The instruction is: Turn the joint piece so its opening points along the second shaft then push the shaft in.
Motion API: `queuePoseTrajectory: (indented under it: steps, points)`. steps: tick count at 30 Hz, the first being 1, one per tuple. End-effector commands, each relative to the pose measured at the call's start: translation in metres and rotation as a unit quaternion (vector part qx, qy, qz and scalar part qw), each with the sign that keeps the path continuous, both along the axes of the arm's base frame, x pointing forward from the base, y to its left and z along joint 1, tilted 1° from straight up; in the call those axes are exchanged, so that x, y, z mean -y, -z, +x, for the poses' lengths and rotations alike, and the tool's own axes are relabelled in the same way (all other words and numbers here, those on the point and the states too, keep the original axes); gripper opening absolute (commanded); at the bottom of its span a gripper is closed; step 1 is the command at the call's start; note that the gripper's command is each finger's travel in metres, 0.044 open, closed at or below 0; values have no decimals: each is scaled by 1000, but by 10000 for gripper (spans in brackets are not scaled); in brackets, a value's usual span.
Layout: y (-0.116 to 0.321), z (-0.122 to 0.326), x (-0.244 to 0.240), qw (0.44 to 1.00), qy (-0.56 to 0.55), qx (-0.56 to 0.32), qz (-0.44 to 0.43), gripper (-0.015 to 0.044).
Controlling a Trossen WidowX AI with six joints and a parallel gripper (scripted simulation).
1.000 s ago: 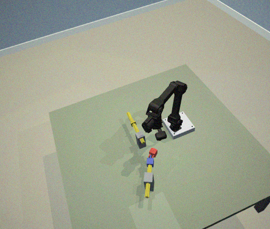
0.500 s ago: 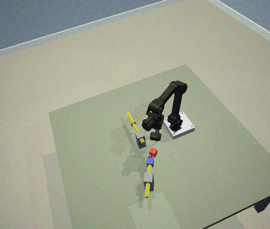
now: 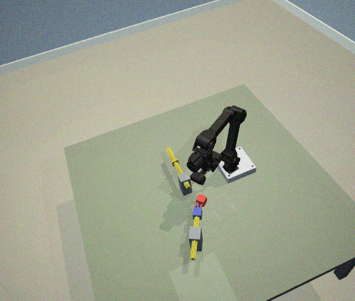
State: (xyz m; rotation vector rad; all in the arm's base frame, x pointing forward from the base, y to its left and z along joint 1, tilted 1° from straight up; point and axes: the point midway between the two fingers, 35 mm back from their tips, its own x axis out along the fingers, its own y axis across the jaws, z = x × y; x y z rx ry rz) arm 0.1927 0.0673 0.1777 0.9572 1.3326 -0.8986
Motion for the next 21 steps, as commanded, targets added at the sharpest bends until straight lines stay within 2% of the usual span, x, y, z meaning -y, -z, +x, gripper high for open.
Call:
queuePoseTrajectory:
  steps: [1, 21]
  points:
    - [1, 0, -1, 999, 51, -1, 6, 440]
    - [6, 0, 0, 939, 344, -2, 23, 440]
